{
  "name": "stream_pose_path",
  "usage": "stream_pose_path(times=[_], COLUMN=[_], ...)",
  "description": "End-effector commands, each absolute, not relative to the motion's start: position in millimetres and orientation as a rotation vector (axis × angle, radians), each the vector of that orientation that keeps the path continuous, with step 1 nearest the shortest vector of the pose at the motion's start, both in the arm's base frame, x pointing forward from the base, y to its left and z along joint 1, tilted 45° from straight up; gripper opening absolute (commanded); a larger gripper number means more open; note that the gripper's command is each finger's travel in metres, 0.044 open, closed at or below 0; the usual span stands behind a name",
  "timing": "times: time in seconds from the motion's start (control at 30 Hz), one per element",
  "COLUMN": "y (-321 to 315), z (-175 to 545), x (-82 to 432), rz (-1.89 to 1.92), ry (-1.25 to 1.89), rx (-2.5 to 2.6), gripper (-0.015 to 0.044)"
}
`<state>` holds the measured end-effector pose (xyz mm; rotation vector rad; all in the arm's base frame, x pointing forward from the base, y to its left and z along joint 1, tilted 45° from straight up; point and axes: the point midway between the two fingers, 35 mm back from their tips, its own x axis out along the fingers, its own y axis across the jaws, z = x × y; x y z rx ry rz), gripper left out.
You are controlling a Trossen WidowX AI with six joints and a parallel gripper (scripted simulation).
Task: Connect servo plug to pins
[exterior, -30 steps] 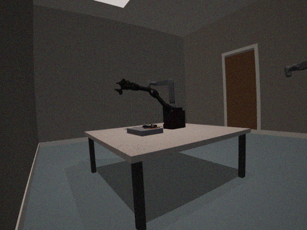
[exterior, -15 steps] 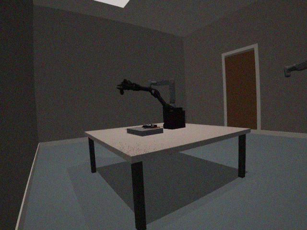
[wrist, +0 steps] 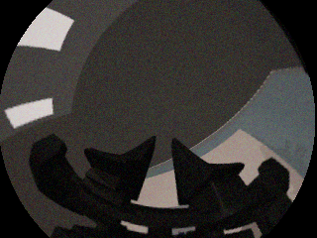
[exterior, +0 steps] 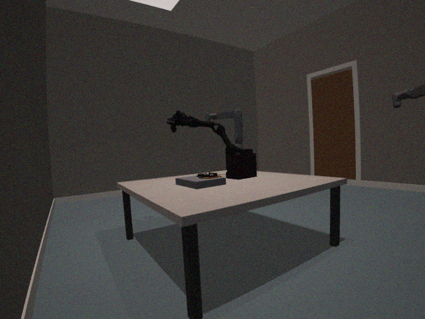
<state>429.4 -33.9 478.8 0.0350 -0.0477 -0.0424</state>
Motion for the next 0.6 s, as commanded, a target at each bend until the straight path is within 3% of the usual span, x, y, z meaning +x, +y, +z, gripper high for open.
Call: stream_pose_path(times=[0.0, 0.57], y=[-30, -18], z=[472, 427], x=[421, 382], rz=[-0.042, -0.029], ry=[-0.052, -0.052], rx=[0.028, 0.019], gripper=[0.0115, 0.0115])
